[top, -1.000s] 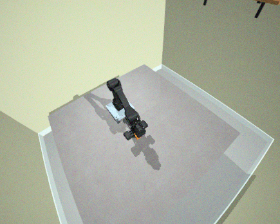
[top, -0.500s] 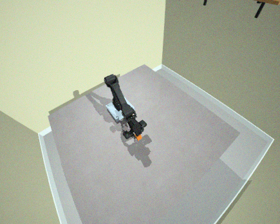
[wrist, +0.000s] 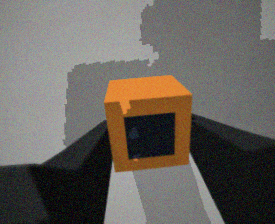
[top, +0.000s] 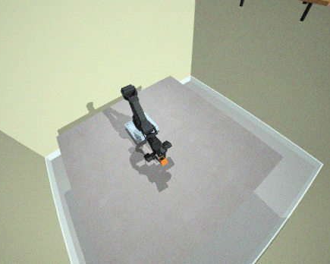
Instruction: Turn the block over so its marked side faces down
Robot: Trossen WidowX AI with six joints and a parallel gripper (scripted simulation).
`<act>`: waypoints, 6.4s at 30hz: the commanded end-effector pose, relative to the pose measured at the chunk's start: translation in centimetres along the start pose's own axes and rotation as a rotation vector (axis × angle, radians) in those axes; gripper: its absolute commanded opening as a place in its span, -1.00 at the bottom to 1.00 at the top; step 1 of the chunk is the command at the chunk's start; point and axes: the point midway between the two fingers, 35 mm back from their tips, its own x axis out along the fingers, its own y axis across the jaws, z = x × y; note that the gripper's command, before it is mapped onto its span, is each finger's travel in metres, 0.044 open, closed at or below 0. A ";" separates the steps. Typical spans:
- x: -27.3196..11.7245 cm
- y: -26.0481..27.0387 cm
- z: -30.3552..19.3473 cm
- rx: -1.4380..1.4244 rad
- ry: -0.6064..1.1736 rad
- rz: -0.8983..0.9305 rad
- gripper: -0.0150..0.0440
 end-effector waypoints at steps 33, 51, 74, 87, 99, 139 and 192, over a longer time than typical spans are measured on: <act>2.7 0.0 -1.7 -0.004 -0.495 0.004 -0.49; 2.2 0.1 -1.8 -0.002 -0.539 0.005 -0.49; 2.2 0.1 -1.8 -0.002 -0.539 0.005 1.00; 2.2 0.1 -1.8 -0.002 -0.539 0.005 1.00; 2.2 0.1 -1.8 -0.002 -0.539 0.005 1.00; -4.3 0.0 1.5 0.001 0.102 0.007 1.00; 2.5 0.1 0.3 -0.005 0.517 0.004 1.00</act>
